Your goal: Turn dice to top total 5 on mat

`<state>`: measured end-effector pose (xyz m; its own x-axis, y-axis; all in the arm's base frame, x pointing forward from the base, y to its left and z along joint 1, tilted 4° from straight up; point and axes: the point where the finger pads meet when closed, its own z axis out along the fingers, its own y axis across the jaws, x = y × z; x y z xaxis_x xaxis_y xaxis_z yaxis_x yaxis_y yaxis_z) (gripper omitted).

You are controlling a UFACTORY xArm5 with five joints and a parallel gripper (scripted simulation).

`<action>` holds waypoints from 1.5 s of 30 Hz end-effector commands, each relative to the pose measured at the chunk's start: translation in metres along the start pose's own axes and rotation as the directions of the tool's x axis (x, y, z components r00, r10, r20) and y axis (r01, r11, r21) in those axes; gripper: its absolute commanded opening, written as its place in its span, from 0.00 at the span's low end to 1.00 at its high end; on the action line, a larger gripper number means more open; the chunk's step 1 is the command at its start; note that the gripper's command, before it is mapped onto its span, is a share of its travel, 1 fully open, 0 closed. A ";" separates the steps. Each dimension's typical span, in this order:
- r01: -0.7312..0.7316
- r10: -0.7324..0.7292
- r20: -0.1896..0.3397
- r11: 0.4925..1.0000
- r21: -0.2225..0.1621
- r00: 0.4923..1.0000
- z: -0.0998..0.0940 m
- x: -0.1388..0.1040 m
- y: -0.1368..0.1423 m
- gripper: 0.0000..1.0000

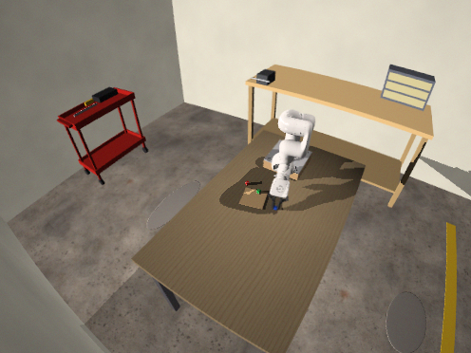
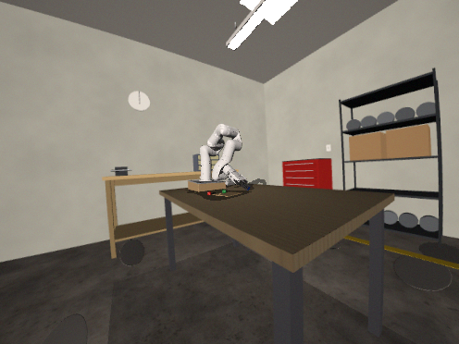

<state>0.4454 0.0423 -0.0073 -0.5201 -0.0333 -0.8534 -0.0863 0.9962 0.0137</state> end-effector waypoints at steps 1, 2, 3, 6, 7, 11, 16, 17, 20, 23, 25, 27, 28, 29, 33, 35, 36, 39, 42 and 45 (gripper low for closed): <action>0.000 0.000 0.002 1.000 0.000 1.000 0.000 -0.001 0.000 0.15; 0.000 0.000 0.002 1.000 0.000 1.000 0.000 -0.001 0.000 0.15; 0.000 0.000 0.002 1.000 0.000 1.000 0.000 -0.001 0.000 0.15; 0.000 0.000 0.002 1.000 0.000 1.000 0.000 -0.001 0.000 0.15; 0.000 0.000 0.002 1.000 0.000 1.000 0.000 -0.001 0.000 0.15; 0.000 0.000 0.002 1.000 0.000 1.000 0.000 -0.001 0.000 0.15; 0.000 0.000 0.002 1.000 0.000 1.000 0.001 0.000 0.000 0.15; 0.000 0.000 0.002 1.000 0.000 1.000 0.001 0.001 0.000 0.15; 0.000 0.000 0.002 1.000 0.000 1.000 0.002 0.002 0.000 0.15; 0.000 0.000 0.002 1.000 0.000 1.000 0.003 0.003 0.000 0.15; 0.000 0.000 0.002 1.000 0.000 1.000 0.003 0.004 0.000 0.15; 0.000 0.000 0.002 1.000 0.000 1.000 0.004 0.005 0.000 0.15; 0.000 0.000 0.002 1.000 0.000 1.000 0.004 0.006 0.000 0.15; 0.000 0.000 0.002 1.000 0.000 1.000 0.005 0.006 0.000 0.15; 0.000 0.000 0.002 1.000 0.000 1.000 0.005 0.007 0.000 0.15; 0.000 0.000 0.002 1.000 0.000 1.000 0.005 0.007 0.000 0.15; 0.000 0.000 0.002 1.000 0.000 1.000 0.005 0.007 0.000 0.15; 0.000 0.000 0.002 1.000 0.000 1.000 0.005 0.007 0.000 0.15; 0.000 0.000 0.002 1.000 0.000 1.000 0.005 0.007 0.000 0.15; 0.000 0.000 0.002 1.000 0.000 1.000 0.005 0.007 0.000 0.15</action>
<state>0.4460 0.0426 -0.0164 -0.5201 -0.0333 -0.8535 -0.0866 0.9962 0.0139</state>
